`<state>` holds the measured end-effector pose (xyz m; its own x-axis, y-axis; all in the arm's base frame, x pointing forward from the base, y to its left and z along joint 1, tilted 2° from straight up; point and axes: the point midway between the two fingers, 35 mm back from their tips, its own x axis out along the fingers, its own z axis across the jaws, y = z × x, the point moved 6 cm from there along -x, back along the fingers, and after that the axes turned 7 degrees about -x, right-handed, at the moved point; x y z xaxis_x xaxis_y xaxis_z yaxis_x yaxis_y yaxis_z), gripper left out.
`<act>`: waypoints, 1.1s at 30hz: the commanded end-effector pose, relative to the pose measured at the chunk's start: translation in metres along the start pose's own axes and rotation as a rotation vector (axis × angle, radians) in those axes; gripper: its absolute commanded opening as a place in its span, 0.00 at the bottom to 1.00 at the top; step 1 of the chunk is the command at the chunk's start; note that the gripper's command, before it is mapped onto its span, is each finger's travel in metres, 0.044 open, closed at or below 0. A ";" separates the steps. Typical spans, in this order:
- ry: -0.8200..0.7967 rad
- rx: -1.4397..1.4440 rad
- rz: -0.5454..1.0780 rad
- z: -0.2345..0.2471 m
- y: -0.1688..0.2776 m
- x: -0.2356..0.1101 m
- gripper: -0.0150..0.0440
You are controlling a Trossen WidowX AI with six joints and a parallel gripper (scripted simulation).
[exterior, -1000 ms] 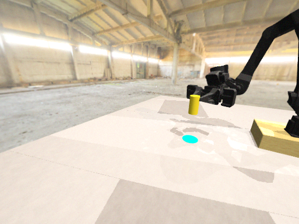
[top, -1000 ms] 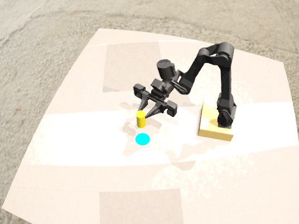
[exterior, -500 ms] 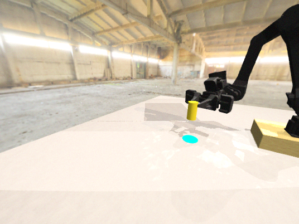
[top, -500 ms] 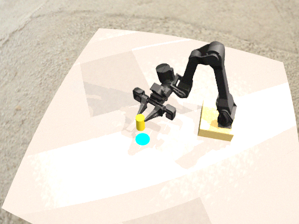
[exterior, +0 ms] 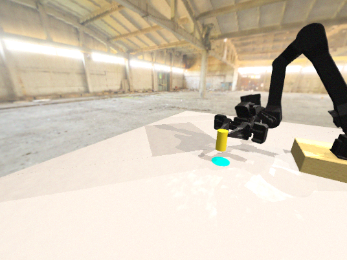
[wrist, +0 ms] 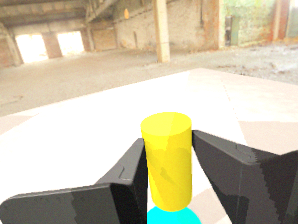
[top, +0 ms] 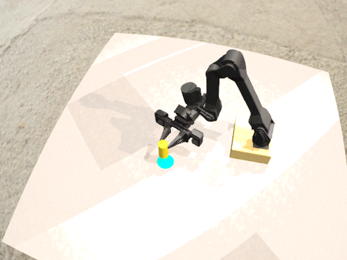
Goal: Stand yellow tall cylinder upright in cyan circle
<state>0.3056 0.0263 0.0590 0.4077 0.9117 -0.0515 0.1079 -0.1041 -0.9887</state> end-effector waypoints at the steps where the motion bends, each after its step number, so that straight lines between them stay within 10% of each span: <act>1: 0.002 0.007 0.002 0.003 0.013 0.001 0.43; 26: 0.000 -0.050 0.003 0.010 0.044 0.000 0.43; 33: 0.000 -0.050 0.003 0.010 0.044 0.000 0.74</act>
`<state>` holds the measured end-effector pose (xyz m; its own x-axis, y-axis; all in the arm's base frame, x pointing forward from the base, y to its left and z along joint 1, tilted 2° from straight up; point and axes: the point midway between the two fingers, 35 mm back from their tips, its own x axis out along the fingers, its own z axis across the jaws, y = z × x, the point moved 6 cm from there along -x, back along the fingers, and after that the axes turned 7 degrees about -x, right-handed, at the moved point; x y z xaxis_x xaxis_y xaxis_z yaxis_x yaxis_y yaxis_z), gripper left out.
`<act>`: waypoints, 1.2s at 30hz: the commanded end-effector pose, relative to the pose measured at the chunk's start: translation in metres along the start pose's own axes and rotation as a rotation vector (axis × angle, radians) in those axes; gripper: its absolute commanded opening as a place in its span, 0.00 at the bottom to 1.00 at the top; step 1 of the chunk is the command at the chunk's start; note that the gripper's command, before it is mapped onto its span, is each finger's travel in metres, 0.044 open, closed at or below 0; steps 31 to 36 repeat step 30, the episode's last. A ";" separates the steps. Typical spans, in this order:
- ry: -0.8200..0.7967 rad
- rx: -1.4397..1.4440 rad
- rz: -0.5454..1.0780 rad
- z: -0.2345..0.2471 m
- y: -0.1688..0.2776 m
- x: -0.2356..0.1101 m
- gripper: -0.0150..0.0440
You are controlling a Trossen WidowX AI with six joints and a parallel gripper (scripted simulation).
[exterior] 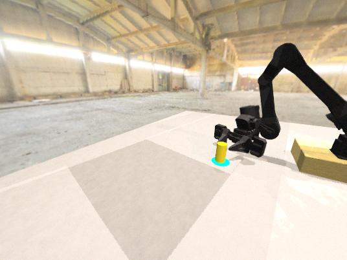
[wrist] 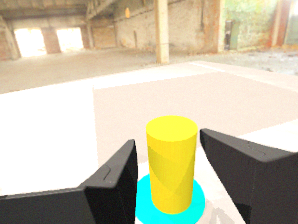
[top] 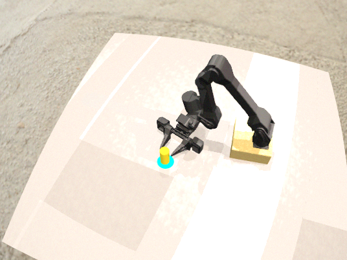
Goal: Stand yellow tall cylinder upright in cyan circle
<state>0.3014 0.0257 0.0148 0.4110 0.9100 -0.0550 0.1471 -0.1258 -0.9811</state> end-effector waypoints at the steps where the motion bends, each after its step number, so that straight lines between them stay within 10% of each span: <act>1: -0.003 -0.005 -0.002 0.000 0.000 0.000 0.79; 5: -0.003 -0.005 -0.002 0.000 0.000 0.000 0.93; 36: -0.001 0.051 -0.002 -0.016 -0.087 -0.005 0.93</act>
